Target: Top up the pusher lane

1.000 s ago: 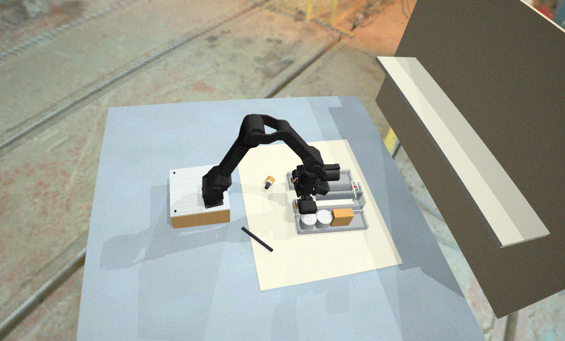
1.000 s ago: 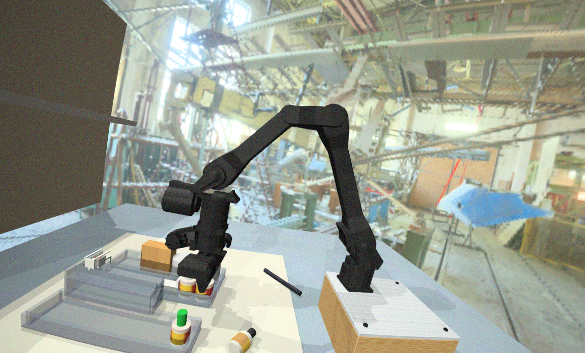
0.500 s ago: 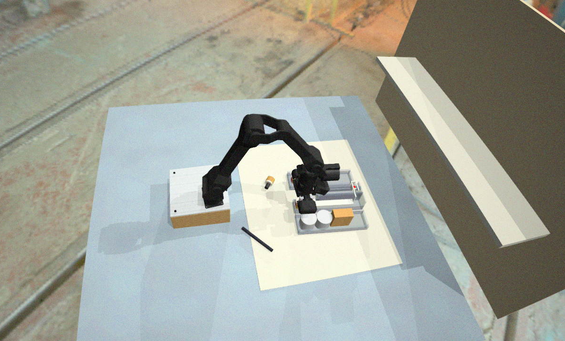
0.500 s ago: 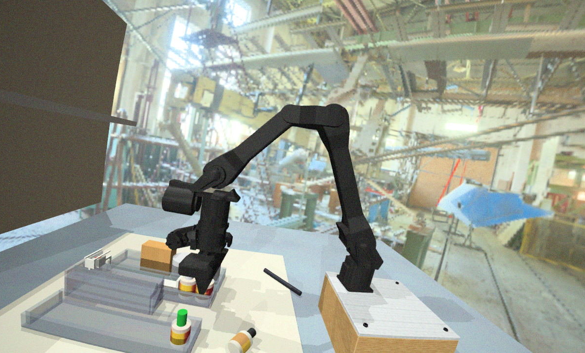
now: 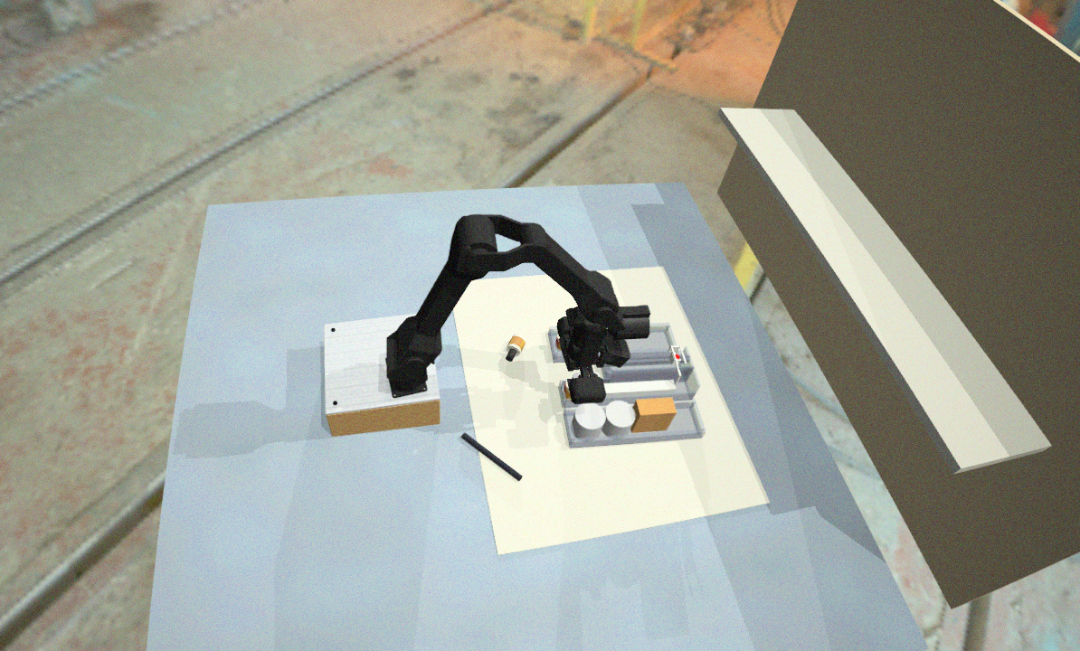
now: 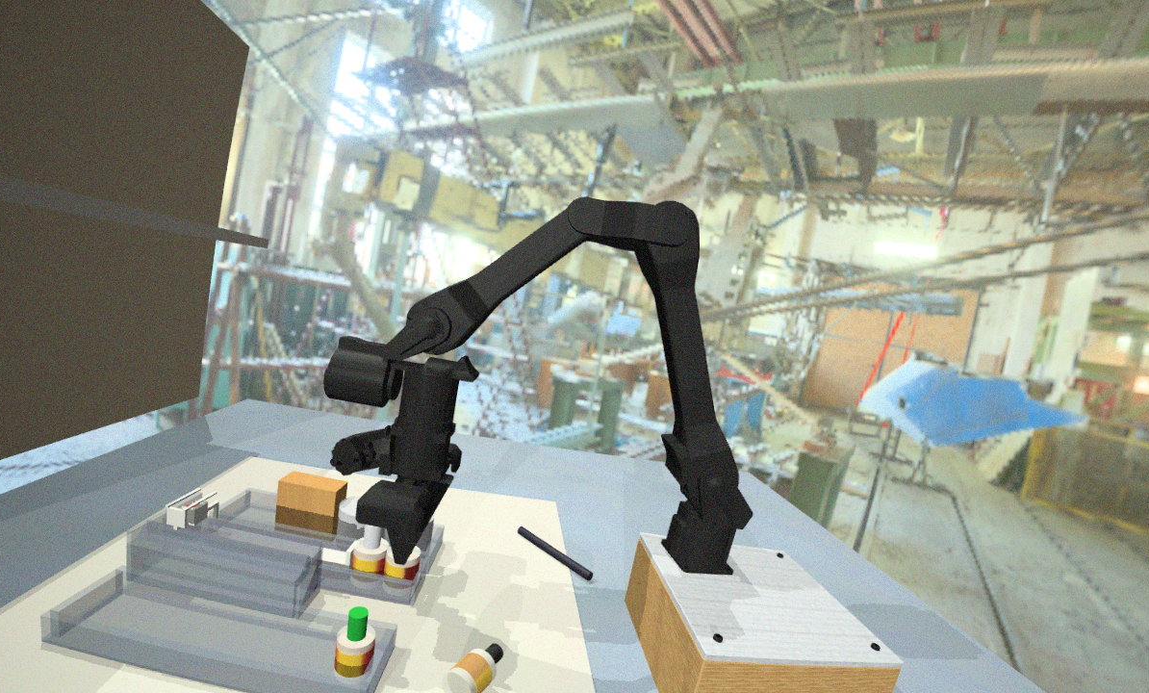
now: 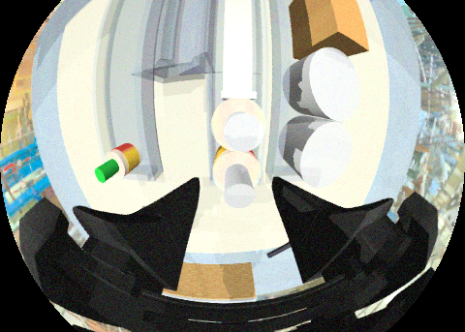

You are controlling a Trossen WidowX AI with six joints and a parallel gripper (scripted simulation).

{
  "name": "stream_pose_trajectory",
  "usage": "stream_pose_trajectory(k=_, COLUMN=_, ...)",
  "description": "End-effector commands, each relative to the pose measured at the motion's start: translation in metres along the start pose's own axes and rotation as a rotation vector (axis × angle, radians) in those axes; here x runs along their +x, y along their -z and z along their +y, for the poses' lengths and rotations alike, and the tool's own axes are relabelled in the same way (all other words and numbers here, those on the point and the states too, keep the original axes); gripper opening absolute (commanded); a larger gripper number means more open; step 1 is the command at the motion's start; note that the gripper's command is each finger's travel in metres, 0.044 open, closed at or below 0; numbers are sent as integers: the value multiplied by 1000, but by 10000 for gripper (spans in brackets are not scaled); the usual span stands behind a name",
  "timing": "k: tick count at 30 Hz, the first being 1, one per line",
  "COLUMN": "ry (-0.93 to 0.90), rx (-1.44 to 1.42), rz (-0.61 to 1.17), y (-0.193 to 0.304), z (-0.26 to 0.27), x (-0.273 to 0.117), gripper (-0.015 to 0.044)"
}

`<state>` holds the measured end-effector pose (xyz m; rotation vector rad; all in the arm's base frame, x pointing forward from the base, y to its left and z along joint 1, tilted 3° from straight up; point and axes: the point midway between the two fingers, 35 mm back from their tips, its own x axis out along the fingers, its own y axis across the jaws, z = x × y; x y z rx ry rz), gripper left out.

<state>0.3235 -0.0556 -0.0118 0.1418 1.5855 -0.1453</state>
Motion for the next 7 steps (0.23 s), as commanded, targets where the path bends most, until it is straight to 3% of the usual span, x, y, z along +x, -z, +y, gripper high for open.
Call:
stream_pose_trajectory(k=1, ry=1, rx=-3, rz=0, y=12, z=0, x=-2, gripper=275)
stream_pose_trajectory(k=7, ry=1, rx=-3, rz=1, y=32, z=0, x=-2, gripper=275)
